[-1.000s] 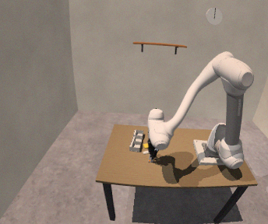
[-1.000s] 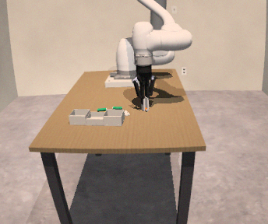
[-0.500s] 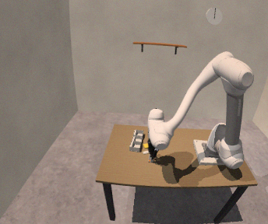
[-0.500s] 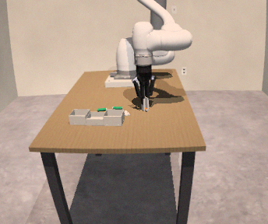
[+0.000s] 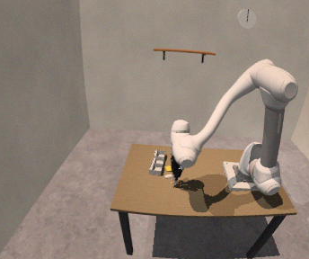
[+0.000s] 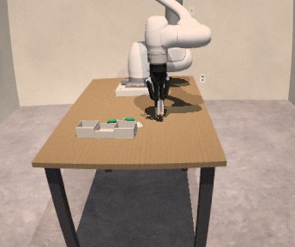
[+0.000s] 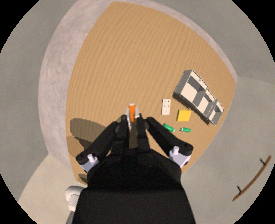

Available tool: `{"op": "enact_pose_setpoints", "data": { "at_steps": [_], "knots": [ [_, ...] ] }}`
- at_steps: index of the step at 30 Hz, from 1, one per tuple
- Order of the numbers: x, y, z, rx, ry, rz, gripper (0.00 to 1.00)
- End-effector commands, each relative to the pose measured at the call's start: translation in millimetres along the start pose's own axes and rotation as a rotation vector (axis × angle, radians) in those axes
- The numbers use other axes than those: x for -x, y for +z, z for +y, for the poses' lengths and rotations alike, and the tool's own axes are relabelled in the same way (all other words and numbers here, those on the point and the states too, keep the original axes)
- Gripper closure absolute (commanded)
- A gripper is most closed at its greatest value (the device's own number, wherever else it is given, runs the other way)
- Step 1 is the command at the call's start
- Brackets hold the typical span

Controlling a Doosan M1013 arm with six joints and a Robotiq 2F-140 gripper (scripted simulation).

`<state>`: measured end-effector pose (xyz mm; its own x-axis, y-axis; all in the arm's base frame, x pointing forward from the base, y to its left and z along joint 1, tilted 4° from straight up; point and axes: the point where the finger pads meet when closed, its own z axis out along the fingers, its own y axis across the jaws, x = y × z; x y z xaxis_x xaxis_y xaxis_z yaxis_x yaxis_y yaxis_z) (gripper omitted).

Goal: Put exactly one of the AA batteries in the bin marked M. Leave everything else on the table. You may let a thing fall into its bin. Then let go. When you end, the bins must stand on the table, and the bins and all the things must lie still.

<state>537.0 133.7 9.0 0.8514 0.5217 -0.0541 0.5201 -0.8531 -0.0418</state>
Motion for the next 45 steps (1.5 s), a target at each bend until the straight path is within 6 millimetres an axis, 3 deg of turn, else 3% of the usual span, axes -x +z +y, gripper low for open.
{"op": "enact_pose_setpoints", "data": {
  "at_steps": [1,7,23,38,40,43,45],
  "knots": [
    [0.0,-10.3,0.0,0.000,0.000,0.000,0.95],
    [0.0,-23.6,0.0,0.000,0.000,0.000,0.95],
    [0.0,-30.1,0.0,0.000,0.000,0.000,0.95],
    [-19.9,-30.1,87.8,0.000,0.000,0.000,0.95],
    [-19.9,-30.1,87.8,0.000,0.000,0.000,0.95],
    [-23.8,-30.1,105.3,0.000,0.000,0.000,0.95],
    [-26.5,-30.1,117.0,0.000,-0.100,0.000,0.95]
  ]
}}
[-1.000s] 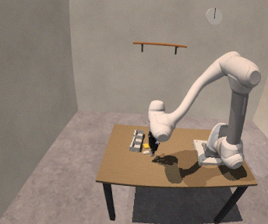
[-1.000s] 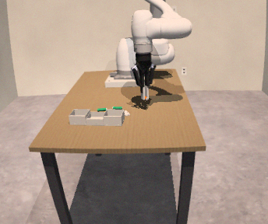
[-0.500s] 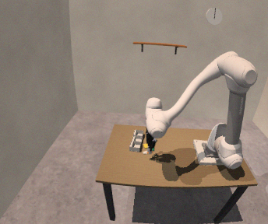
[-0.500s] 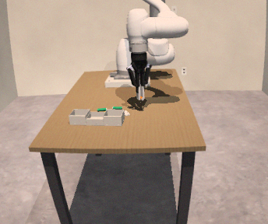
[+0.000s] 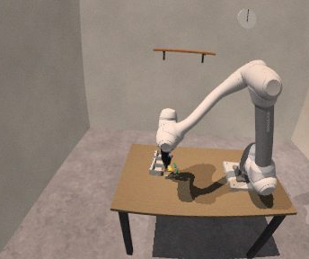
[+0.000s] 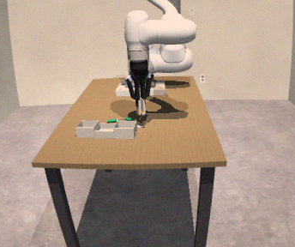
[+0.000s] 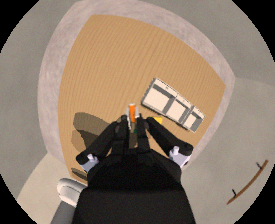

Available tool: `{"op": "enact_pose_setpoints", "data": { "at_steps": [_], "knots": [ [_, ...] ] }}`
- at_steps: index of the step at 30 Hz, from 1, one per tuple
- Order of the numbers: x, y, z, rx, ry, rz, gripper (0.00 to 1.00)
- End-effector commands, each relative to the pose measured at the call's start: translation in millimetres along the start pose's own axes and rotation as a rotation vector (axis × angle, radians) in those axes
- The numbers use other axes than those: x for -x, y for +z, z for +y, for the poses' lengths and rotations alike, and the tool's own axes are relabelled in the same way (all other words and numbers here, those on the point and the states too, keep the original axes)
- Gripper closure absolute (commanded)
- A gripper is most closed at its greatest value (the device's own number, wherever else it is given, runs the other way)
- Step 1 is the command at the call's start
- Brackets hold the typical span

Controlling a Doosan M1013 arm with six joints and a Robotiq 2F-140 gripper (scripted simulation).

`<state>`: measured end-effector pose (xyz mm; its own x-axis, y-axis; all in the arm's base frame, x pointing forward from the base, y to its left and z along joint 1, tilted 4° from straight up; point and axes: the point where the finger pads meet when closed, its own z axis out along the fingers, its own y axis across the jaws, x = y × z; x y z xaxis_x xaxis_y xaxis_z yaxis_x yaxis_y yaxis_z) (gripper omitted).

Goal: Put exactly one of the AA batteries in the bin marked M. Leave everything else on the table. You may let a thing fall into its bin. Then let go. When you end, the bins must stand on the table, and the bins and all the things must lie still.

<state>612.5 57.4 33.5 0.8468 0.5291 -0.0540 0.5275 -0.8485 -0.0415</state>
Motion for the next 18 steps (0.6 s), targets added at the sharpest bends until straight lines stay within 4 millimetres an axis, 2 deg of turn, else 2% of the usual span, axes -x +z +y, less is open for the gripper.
{"op": "enact_pose_setpoints", "data": {
  "at_steps": [1,10,12,13,14,18],
  "knots": [
    [-4.4,0.0,19.6,-0.001,-0.141,0.000,0.95],
    [-15.9,0.0,72.3,0.006,-0.461,-0.003,0.95],
    [-15.9,0.0,72.3,0.006,-0.461,-0.003,0.95],
    [-17.2,0.0,78.2,0.005,-0.563,-0.003,0.95],
    [-18.2,0.0,83.0,0.007,-0.588,-0.003,0.95],
    [-18.2,0.0,83.0,0.008,-0.722,-0.005,0.95]
  ]
}}
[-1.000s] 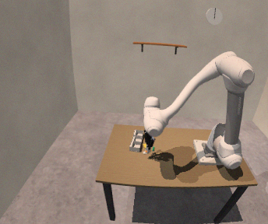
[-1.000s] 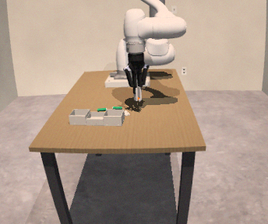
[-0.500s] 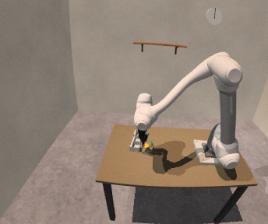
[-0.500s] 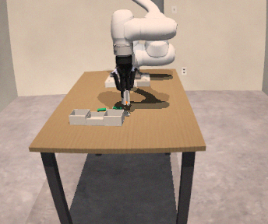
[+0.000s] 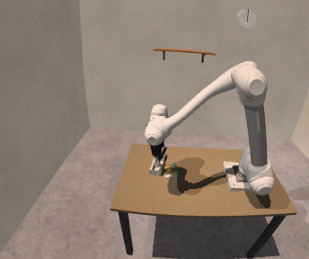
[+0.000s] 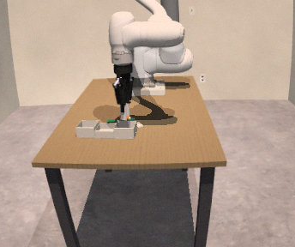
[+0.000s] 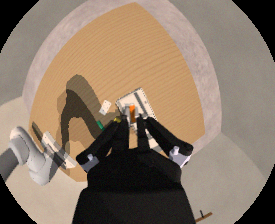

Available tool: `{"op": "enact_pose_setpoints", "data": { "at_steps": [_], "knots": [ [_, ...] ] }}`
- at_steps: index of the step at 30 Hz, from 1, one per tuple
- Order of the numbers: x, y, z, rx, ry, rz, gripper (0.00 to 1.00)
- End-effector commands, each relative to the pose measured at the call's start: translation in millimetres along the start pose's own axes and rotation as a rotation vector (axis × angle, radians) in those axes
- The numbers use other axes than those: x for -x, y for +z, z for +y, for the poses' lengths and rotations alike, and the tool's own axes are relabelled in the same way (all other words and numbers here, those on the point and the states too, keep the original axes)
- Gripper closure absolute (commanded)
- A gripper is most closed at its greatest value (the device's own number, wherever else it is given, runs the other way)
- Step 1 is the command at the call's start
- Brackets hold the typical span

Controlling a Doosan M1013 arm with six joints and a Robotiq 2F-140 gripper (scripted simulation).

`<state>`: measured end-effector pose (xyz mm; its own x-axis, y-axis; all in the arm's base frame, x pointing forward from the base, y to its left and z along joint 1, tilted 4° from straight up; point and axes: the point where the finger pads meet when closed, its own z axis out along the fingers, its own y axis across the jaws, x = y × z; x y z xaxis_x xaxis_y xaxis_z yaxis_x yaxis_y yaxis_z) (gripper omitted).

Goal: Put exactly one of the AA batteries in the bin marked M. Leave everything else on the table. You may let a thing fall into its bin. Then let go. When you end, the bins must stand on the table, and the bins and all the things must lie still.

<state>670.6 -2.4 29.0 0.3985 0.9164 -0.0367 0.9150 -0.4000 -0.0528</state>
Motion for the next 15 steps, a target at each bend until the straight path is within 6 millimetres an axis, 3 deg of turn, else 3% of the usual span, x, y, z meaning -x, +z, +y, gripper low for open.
{"op": "enact_pose_setpoints", "data": {
  "at_steps": [1,7,15],
  "knots": [
    [0.5,-0.1,1.4,-0.004,-0.157,0.009,0.95],
    [0.2,-0.1,1.3,-0.009,-0.363,0.019,0.95],
    [0.3,-0.1,1.3,-0.009,-0.363,0.019,0.95]
  ]
}}
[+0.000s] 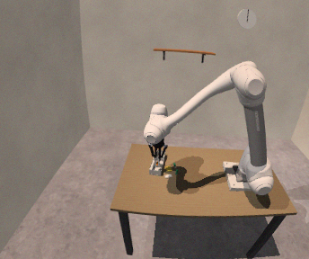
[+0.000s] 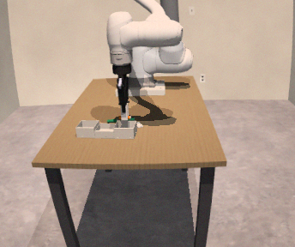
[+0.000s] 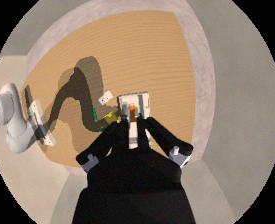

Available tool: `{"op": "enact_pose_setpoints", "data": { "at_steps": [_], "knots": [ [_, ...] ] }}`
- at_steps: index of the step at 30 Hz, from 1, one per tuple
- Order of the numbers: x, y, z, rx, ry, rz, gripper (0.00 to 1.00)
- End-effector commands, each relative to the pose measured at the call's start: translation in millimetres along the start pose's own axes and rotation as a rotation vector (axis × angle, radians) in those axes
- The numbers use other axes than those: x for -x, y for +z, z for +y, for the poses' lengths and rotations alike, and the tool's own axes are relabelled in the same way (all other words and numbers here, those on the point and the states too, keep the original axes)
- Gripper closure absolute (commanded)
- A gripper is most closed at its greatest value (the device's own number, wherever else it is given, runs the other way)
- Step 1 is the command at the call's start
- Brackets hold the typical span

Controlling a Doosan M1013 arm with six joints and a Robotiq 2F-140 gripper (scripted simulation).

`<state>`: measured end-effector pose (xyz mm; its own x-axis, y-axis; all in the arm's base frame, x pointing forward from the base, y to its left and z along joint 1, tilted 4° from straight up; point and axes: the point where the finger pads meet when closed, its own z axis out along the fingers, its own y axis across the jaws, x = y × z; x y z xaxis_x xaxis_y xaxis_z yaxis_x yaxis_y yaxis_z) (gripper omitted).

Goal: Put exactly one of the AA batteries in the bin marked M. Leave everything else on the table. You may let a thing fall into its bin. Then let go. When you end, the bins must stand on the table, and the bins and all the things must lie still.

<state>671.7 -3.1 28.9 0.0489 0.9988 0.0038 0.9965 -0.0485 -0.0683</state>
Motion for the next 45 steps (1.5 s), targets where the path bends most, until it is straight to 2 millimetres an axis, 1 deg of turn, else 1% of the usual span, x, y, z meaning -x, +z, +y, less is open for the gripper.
{"op": "enact_pose_setpoints", "data": {
  "at_steps": [1,8,11,13,28,30,38,45],
  "knots": [
    [0.1,-0.1,0.0,0.000,0.000,0.001,0.95],
    [0.2,-0.1,0.0,0.000,0.000,0.001,0.95],
    [0.2,5.9,0.0,0.000,0.000,0.001,0.95],
    [0.2,5.9,0.0,0.000,0.000,0.001,0.95],
    [0.2,35.9,0.0,0.000,0.000,0.001,0.95],
    [0.2,35.9,0.0,0.000,0.000,0.001,0.95],
    [0.2,51.3,0.0,0.000,0.000,0.001,0.95],
    [0.2,51.3,0.1,0.000,0.000,0.001,0.95]
  ]
}}
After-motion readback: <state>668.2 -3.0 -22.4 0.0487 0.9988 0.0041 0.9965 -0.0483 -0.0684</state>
